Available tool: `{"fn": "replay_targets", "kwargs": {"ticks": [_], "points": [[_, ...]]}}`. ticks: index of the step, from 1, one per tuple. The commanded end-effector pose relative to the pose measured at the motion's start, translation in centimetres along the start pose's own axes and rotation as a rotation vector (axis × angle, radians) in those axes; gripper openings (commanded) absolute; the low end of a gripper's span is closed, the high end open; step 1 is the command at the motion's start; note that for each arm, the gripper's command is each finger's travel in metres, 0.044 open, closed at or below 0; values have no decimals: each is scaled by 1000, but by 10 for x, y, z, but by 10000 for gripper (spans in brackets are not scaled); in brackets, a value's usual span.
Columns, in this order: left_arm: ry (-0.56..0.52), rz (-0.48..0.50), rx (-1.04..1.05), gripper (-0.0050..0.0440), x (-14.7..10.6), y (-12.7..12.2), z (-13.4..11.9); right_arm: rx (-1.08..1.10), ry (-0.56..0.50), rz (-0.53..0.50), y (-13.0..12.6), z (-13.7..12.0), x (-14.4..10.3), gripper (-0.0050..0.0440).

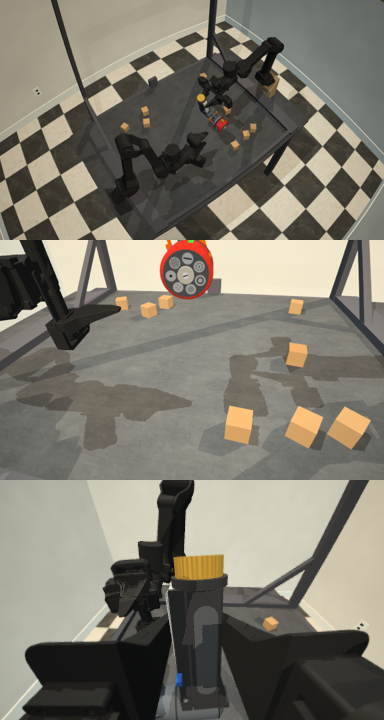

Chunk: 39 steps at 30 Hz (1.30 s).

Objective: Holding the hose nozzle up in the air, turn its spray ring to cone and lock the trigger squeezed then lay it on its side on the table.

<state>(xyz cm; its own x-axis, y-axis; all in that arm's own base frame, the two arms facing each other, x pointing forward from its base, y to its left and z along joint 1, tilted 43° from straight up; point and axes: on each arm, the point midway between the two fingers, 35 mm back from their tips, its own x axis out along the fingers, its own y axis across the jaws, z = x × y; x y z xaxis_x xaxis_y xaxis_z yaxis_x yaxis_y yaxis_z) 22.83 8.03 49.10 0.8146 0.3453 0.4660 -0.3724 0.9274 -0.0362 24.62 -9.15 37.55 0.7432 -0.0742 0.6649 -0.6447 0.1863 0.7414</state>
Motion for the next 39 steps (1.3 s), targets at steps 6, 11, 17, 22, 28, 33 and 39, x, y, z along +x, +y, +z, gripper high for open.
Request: {"fn": "replay_targets", "kwargs": {"ticks": [6, 11, 17, 22, 28, 33, 39], "points": [[-57, 0, -1, 170, -6, 1, 22, -10, 2, 14, 5, 0, 12, 414], [-57, 0, -1, 170, -6, 1, 22, -10, 2, 16, 6, 0, 21, 414], [-57, 0, -1, 170, -6, 1, 22, -10, 1, 17, 7, 0, 30, 414], [-57, 0, -1, 170, -6, 1, 22, -10, 1, 18, 7, 0, 35, 414], [-57, 0, -1, 170, -6, 1, 22, -10, 1, 18, 8, 0, 42, 414], [-57, 0, -1, 170, -6, 1, 22, -10, 1, 19, 9, 0, 50, 414], [-57, 0, -1, 170, -6, 1, 22, -11, 0, 19, 9, 0, 57, 414]]}}
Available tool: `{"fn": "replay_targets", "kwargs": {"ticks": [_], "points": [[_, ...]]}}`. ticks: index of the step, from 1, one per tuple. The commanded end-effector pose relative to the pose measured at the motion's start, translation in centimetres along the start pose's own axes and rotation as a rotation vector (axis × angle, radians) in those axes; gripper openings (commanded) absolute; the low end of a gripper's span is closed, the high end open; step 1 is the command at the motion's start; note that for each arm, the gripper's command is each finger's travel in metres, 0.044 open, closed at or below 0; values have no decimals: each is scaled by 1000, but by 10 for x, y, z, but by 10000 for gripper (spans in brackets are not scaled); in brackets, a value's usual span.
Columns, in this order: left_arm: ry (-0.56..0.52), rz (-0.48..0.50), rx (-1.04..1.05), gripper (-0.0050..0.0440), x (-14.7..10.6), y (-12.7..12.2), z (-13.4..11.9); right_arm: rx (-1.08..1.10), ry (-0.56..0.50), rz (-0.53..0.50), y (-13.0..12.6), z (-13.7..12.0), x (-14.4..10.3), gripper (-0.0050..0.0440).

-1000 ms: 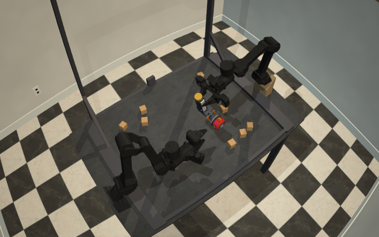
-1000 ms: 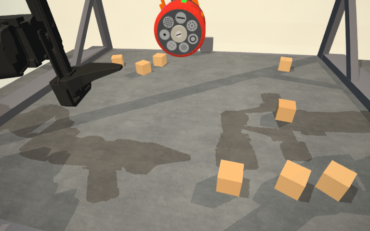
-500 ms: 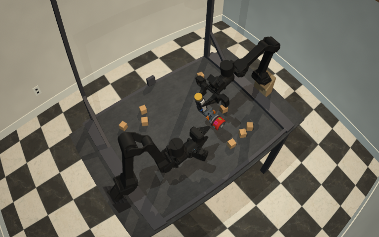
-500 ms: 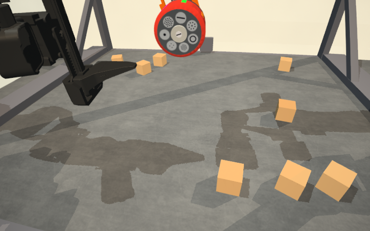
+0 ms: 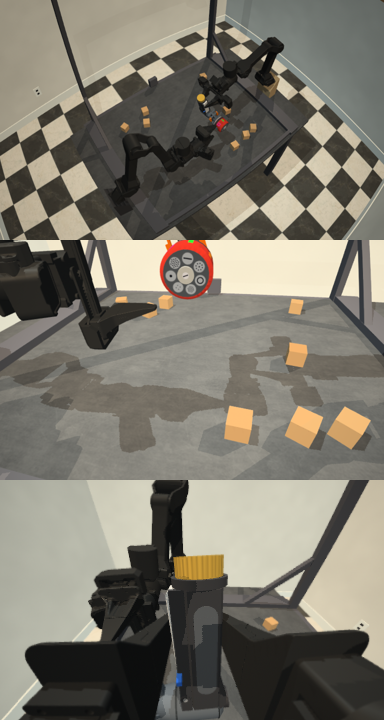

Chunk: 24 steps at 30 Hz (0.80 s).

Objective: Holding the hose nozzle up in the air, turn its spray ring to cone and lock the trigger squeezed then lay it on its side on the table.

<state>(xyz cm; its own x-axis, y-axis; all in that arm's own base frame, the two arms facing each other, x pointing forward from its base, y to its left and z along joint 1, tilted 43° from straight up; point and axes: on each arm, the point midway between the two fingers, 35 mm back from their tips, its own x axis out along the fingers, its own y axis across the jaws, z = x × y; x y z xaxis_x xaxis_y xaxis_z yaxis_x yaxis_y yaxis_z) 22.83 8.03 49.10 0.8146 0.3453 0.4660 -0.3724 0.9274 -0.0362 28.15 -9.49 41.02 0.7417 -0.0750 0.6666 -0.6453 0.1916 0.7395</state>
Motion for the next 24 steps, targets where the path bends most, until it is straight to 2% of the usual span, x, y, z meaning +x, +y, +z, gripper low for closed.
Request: {"fn": "replay_targets", "kwargs": {"ticks": [1, 24], "points": [[-57, 0, -1, 170, -6, 1, 22, -6, 2, 17, 7, 0, 8, 414], [-57, 0, -1, 170, -6, 1, 22, -8, 0, 18, 8, 0, 38, 414]]}}
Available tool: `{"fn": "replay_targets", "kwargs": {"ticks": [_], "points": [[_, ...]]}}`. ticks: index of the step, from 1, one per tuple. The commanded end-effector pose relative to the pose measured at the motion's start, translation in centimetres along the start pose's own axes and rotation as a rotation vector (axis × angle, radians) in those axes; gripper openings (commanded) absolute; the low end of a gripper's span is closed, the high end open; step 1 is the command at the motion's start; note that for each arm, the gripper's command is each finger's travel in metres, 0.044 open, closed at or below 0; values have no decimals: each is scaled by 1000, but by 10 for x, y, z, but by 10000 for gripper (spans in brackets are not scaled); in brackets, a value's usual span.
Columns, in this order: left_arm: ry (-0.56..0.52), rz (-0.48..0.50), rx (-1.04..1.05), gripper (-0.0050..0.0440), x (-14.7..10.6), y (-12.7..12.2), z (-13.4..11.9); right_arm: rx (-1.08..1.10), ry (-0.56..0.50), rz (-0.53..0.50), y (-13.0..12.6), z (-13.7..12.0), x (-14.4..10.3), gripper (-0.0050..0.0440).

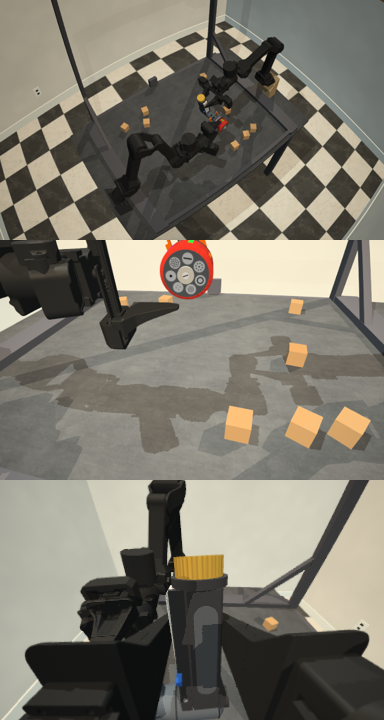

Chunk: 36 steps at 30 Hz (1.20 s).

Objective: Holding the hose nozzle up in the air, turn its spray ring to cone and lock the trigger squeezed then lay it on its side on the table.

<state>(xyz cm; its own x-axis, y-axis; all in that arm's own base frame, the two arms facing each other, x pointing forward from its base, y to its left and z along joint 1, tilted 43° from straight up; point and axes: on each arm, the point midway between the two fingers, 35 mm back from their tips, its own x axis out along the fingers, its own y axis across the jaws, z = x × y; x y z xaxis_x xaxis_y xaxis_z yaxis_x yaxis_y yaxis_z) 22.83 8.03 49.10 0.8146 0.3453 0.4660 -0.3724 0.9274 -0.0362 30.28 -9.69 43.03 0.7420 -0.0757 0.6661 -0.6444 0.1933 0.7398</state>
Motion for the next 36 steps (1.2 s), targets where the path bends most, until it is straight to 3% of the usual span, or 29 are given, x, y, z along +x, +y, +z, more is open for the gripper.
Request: {"fn": "replay_targets", "kwargs": {"ticks": [1, 18, 19, 36], "points": [[-57, 0, -1, 170, -6, 1, 22, -6, 1, 19, 8, 0, 10, 414], [-57, 0, -1, 170, -6, 1, 22, -8, 0, 19, 9, 0, 24, 414], [-57, 0, -1, 170, -6, 1, 22, -8, 0, 20, 9, 0, 24, 0], [-57, 0, -1, 170, -6, 1, 22, -8, 0, 20, 9, 0, 24, 0]]}}
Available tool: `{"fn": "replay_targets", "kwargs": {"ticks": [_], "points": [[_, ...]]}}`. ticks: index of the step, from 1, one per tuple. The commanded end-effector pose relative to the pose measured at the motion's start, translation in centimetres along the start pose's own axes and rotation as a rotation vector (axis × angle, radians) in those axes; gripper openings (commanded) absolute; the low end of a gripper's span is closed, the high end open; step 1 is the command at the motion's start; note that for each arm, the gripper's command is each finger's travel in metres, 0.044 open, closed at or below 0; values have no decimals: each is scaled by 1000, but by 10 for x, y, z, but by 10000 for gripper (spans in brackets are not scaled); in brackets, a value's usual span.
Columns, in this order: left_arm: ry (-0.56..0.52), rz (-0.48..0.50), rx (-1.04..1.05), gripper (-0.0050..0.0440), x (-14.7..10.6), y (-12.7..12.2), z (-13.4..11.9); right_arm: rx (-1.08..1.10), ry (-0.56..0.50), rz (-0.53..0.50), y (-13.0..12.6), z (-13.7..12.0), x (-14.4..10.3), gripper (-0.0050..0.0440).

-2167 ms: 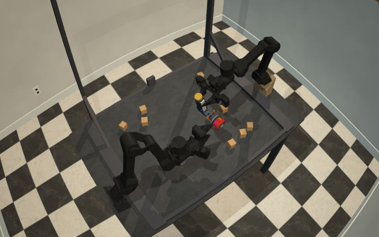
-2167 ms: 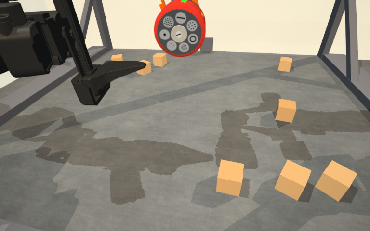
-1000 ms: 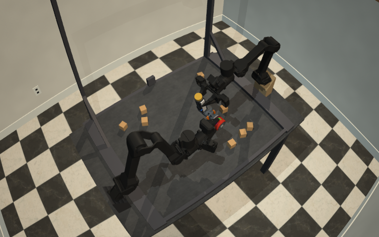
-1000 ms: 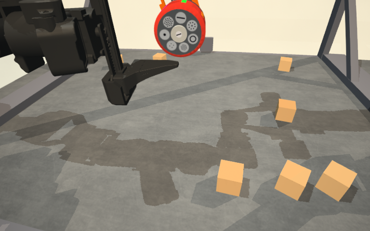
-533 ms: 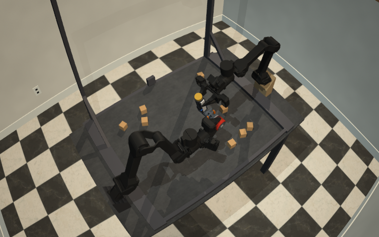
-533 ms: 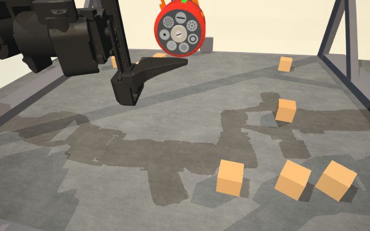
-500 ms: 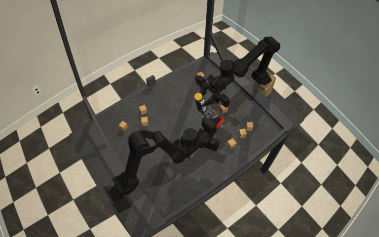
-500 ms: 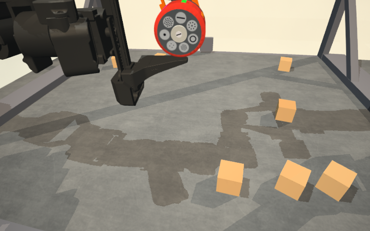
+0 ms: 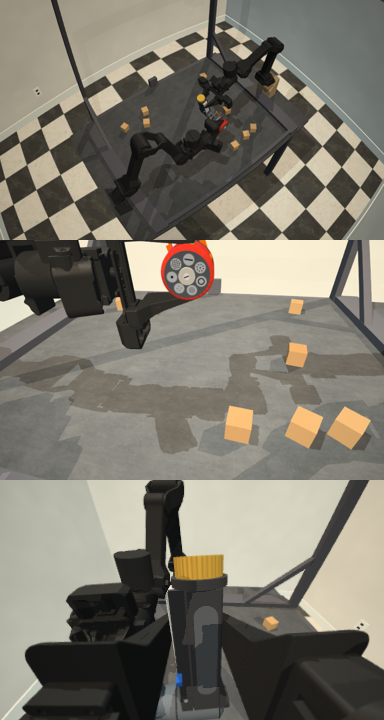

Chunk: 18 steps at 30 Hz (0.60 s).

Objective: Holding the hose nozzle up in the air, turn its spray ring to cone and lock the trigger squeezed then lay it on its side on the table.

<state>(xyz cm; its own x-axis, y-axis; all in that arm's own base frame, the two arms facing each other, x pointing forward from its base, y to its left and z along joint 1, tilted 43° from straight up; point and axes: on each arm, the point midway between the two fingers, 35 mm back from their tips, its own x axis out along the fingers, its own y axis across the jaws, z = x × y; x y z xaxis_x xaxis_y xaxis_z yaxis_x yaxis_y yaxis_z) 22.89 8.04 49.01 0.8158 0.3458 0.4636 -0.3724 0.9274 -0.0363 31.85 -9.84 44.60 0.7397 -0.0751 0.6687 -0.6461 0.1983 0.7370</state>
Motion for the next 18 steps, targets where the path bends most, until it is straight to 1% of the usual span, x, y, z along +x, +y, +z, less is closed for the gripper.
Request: {"fn": "replay_targets", "kwargs": {"ticks": [1, 6, 7, 9, 10, 15, 16, 18], "points": [[-59, 0, -1, 170, -6, 1, 23, -2, 2, -49, 10, 0, 1, 0], [-59, 0, -1, 170, -6, 1, 23, -5, 4, -135, 15, 0, 2, 0], [-59, 0, -1, 170, -6, 1, 23, -4, 2, -103, 12, 0, 2, 0], [-59, 0, -1, 170, -6, 1, 23, -4, 2, -103, 12, 0, 2, 0], [-59, 0, -1, 170, -6, 1, 23, -4, 4, -170, 15, 0, 2, 0], [-59, 0, -1, 170, -6, 1, 23, -7, 5, -250, 19, 0, 3, 0], [-59, 0, -1, 170, -6, 1, 23, -6, 3, -204, 16, 0, 3, 0], [-59, 0, -1, 170, -6, 1, 23, -6, 3, -204, 16, 0, 3, 0]]}}
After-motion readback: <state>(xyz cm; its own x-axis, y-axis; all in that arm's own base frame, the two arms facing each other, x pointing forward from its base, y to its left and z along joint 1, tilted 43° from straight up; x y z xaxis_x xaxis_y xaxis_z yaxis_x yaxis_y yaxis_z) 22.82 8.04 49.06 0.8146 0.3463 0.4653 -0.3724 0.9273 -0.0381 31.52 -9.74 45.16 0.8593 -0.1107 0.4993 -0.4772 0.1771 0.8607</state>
